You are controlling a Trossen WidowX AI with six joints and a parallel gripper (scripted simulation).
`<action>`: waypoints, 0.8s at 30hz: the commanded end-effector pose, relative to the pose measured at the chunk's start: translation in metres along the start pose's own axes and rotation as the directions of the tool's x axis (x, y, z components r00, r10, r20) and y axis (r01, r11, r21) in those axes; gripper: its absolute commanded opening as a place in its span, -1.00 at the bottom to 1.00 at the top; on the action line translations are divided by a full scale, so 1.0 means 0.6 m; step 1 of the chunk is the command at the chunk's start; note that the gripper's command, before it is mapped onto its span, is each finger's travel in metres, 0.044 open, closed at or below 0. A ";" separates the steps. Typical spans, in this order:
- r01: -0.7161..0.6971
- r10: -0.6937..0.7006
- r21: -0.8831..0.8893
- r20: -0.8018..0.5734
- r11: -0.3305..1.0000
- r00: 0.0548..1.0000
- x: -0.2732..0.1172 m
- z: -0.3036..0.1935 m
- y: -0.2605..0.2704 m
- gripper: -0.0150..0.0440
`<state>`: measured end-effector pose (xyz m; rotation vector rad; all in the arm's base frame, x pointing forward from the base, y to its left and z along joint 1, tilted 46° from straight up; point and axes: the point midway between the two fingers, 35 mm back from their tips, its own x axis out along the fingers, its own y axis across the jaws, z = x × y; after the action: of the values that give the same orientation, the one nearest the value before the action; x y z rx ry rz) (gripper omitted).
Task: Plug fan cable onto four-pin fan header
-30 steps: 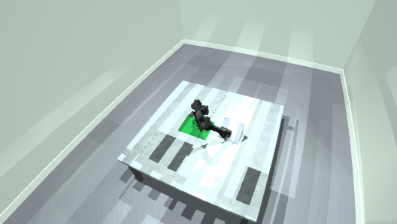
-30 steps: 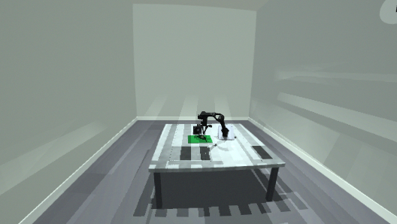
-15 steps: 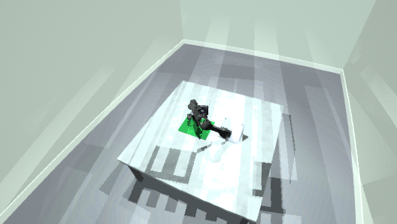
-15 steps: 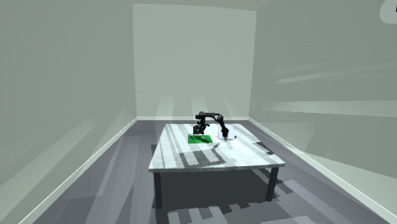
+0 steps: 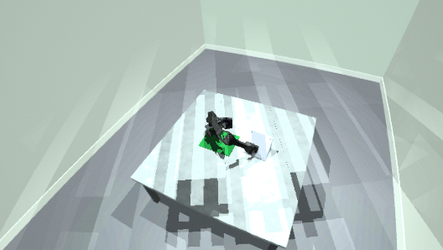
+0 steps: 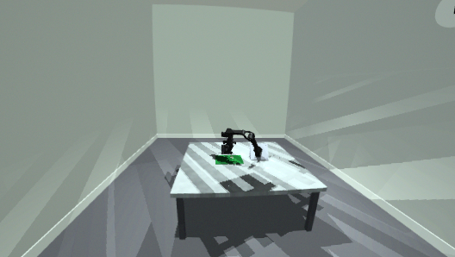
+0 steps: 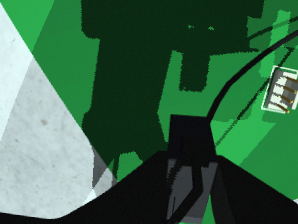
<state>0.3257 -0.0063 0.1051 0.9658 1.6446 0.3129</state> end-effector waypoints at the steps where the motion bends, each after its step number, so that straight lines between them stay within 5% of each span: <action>1: 0.010 -0.009 -0.061 0.007 0.998 1.000 -0.001 0.007 0.003 -0.49; 24: 0.194 -0.180 -0.091 0.142 0.977 0.973 0.041 0.009 -0.019 -0.49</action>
<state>0.3273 0.0020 0.0817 0.7508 1.5796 0.2251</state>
